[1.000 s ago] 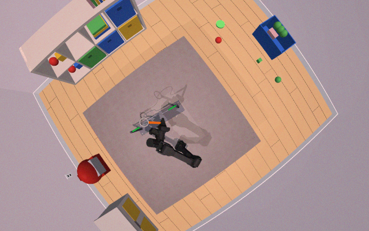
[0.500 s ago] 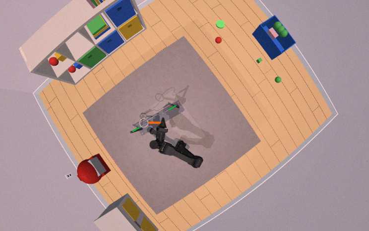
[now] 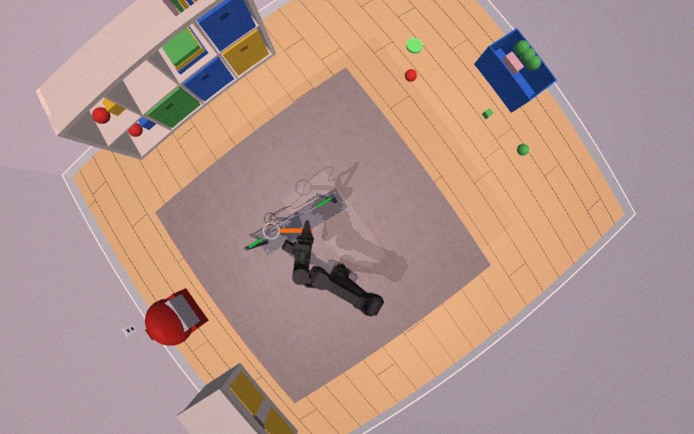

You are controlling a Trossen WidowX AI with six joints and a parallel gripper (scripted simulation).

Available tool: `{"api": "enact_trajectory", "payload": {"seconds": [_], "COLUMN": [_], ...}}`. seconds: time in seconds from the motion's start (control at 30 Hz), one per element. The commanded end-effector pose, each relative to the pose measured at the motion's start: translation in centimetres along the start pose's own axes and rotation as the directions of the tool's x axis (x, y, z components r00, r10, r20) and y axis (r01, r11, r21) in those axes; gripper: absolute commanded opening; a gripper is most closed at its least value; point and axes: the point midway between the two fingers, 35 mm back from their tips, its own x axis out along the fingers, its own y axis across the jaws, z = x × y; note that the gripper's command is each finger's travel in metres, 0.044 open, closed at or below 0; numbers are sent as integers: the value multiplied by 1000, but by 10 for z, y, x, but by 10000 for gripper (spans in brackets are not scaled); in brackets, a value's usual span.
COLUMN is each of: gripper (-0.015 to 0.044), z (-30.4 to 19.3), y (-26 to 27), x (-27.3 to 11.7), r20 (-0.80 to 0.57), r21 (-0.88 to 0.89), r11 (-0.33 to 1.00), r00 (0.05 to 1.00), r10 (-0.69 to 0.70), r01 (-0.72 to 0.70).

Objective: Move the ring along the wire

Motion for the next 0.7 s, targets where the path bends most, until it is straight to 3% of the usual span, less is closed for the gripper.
{"api": "enact_trajectory", "payload": {"seconds": [0.0,0.67], "gripper": [-150,-150], "z": [-2,-4], "y": [-3,-1], "x": [-1,1], "r20": [8,35], "r21": [-49,-172], "r11": [998,975], "r00": [999,990], "r10": [-42,-140], "r01": [42,144]}}
